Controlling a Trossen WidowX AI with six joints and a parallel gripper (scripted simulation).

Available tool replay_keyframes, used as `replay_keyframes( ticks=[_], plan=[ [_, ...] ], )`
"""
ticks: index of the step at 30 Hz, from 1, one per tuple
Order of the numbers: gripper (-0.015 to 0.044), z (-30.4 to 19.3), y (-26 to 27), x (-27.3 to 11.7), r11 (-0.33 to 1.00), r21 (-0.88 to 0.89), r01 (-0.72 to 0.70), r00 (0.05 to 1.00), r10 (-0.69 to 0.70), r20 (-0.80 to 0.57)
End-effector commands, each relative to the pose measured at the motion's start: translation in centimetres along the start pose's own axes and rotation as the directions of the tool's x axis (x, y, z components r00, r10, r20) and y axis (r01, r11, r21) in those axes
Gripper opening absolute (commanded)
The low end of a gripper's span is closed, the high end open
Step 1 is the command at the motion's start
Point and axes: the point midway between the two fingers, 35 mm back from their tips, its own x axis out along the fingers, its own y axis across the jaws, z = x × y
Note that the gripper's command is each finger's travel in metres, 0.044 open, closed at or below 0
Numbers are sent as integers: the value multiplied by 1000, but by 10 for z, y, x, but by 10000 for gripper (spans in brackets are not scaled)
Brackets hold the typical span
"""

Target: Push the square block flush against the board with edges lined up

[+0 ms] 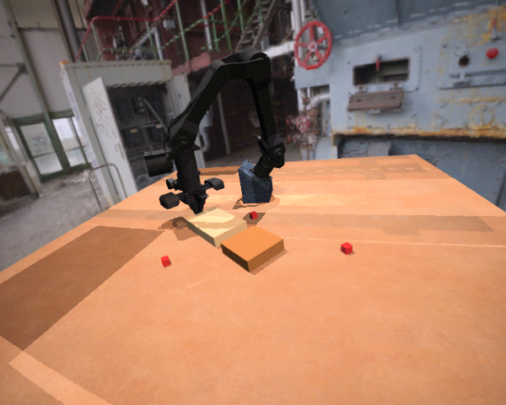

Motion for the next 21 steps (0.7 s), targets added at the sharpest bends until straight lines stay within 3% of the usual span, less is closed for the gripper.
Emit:
replay_keyframes(
  ticks=[1,21],
  plan=[
    [0,-7,-2,1,1000,3,4,1000,-4,-9],
    [0,-19,-2,1,1000,2,5,1000,-5,-11]
  ],
)
